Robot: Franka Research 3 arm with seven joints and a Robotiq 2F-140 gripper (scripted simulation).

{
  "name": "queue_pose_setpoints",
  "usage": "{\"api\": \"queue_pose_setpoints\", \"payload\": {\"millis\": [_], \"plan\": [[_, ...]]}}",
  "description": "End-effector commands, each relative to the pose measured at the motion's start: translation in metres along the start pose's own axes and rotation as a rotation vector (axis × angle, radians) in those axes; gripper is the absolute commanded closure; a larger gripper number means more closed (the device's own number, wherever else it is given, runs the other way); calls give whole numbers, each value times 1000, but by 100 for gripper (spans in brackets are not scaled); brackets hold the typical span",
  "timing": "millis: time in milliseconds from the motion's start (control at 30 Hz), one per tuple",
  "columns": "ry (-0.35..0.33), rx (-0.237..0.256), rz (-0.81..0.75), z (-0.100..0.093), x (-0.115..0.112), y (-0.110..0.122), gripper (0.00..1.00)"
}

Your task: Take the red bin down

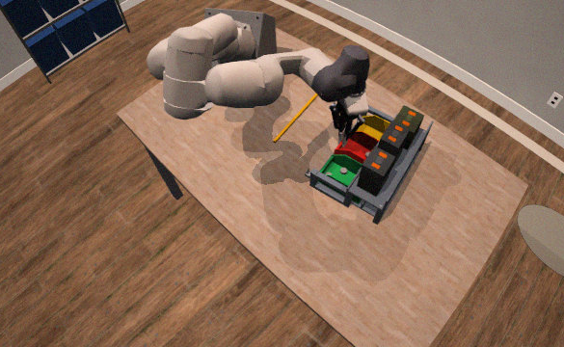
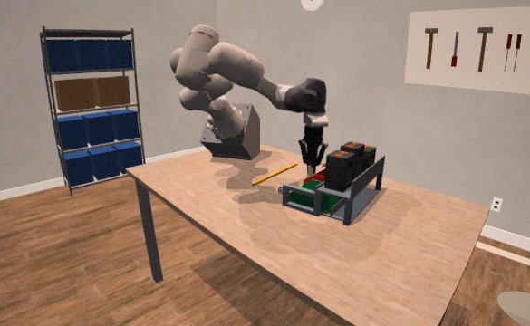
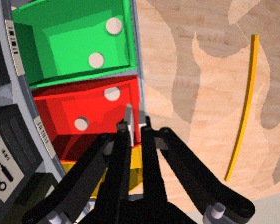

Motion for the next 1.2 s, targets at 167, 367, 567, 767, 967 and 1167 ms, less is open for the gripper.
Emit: {"api": "queue_pose_setpoints", "payload": {"millis": [167,367,567,767,967,1167], "plan": [[0,6,-10,-3,-2,-1,100],[0,5,-8,-2,-2,-2,100],[0,6,-10,-2,-3,-2,100],[0,6,-10,-2,-3,-2,100],[0,6,-10,-1,-2,-3,100],[0,6,-10,-1,-2,-3,100]]}}
Point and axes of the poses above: the point where the finger pads meet when closed, its own z axis out along the fingers, its own y axis across the jaws, x = y × z, the point moved 3 cm from there along -z, back along the fingers, and after that the axes turned 6 degrees about -z, right-handed, at the moved point
